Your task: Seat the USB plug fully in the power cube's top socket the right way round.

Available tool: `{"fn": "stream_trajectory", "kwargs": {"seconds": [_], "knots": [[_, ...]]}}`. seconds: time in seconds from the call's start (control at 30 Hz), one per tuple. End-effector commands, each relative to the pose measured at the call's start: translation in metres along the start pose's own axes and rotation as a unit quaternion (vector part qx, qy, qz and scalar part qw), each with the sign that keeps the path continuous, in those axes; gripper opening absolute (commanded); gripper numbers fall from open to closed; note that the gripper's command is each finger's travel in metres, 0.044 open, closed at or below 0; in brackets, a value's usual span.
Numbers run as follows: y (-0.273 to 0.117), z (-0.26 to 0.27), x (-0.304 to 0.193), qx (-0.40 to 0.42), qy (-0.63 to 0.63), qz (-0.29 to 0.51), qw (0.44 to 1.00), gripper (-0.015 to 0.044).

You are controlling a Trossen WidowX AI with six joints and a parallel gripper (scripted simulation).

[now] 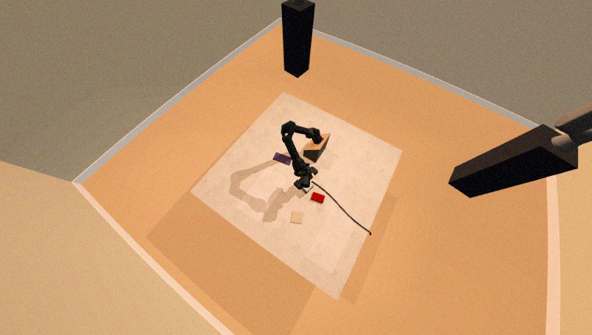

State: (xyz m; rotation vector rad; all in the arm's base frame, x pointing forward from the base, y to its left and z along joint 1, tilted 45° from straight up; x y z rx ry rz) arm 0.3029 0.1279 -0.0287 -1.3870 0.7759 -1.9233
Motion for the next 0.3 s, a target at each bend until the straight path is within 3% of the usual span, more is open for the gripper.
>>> {"fn": "stream_trajectory", "kwargs": {"seconds": [0.0,0.27], "knots": [[-0.0029,0.0001,-0.0001,0.0,0.0,0.0,1.0,0.0095],[-0.0109,0.0,-0.0009,0.0,0.0,0.0,1.0,0.0095]]}}
Point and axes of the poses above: the point midway between the two fingers, 35 mm back from their tips, its own y axis out along the fingers, its own z axis across the jaws, x = y × z, the point moved 6 cm from there along -y, back along the fingers, and after that the axes turned 9 degrees about y, right-handed, at the moved point
